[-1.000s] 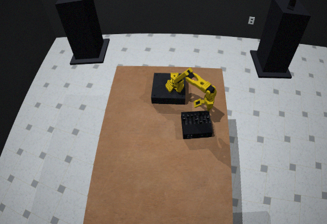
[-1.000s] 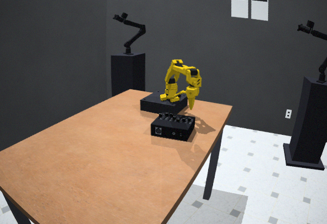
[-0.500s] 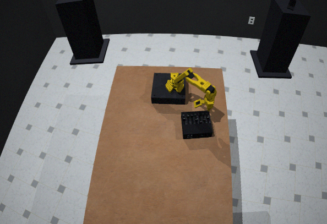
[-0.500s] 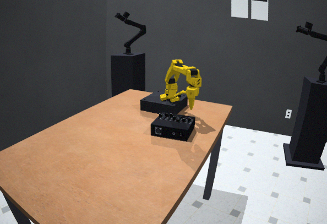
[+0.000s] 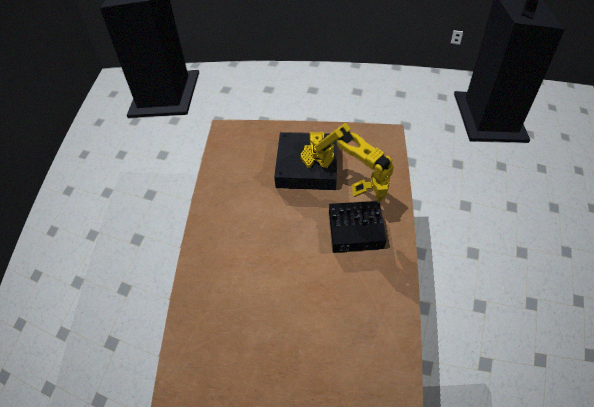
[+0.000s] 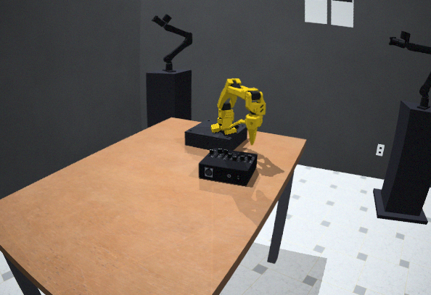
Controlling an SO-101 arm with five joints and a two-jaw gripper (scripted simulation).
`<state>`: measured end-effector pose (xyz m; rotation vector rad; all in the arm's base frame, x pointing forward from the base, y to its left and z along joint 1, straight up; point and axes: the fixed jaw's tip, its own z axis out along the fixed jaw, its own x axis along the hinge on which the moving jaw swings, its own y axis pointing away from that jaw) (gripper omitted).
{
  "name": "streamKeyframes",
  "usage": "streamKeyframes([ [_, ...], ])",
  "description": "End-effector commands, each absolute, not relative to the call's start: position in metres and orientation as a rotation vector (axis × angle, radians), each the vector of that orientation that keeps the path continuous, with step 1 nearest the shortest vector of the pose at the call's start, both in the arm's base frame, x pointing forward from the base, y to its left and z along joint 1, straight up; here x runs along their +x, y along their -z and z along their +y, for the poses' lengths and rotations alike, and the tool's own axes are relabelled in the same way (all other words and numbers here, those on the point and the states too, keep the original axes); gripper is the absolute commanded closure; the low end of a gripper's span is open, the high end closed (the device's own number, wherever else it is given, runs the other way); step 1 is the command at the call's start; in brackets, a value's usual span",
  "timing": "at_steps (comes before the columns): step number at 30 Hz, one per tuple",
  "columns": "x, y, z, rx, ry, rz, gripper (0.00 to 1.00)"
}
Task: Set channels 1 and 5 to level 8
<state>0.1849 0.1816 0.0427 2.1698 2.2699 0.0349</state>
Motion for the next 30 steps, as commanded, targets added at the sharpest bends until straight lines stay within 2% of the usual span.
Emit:
streamKeyframes([
  [1, 0.182, -0.033, 0.182, 2.151, -0.002, 2.290, 1.00],
  [30, 0.181, -0.014, 0.181, 2.151, -0.002, 2.290, 1.00],
])
